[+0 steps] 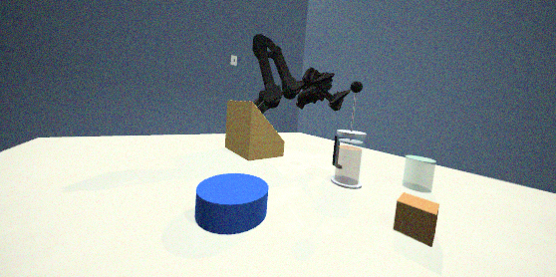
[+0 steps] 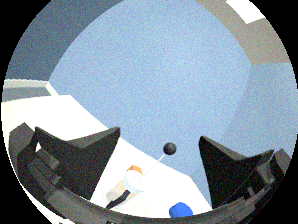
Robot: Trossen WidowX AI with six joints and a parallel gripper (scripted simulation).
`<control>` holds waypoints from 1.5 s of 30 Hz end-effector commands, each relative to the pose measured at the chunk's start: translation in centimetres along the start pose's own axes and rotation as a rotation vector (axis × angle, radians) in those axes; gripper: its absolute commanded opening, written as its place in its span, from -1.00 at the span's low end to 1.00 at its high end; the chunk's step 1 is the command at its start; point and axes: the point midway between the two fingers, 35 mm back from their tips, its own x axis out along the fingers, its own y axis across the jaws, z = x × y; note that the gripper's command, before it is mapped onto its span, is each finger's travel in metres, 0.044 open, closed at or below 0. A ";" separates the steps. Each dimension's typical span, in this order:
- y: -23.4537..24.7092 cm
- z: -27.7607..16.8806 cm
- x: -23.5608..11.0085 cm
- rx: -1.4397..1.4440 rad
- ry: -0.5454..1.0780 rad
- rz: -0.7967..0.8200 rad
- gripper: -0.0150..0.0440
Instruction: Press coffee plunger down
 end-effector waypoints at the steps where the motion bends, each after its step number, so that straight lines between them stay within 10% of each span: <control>1: 0.1 0.0 0.1 -0.004 -0.001 0.004 0.95; 23: -1.7 -3.9 11.6 -0.109 0.414 0.405 1.00; 45: -9.6 -3.5 10.5 0.470 0.630 0.602 1.00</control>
